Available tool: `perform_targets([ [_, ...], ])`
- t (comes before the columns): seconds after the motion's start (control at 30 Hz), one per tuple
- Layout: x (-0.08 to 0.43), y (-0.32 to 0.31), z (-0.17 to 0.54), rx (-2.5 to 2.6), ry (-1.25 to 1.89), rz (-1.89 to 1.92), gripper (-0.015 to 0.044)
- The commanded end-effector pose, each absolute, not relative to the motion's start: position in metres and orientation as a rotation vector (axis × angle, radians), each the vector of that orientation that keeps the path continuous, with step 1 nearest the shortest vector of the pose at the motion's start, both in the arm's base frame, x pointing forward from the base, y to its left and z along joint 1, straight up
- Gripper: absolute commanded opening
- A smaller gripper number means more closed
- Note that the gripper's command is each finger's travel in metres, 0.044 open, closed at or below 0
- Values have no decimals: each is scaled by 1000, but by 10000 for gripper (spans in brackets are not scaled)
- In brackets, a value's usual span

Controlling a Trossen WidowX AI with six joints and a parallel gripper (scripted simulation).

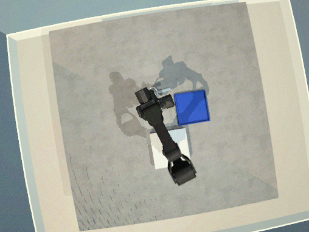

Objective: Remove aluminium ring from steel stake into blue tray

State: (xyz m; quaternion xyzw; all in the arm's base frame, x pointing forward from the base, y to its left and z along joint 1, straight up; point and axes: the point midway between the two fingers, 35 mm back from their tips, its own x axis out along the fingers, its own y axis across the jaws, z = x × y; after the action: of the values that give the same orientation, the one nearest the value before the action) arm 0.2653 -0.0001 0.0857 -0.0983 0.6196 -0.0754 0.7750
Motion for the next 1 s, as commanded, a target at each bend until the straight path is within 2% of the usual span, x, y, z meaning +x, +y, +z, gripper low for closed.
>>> perform_targets([
  [0.0, 267, 3, 89, -209, 1335, -169, 0],
  [0.97, 267, 26, 93, -207, 1335, -168, 0],
])
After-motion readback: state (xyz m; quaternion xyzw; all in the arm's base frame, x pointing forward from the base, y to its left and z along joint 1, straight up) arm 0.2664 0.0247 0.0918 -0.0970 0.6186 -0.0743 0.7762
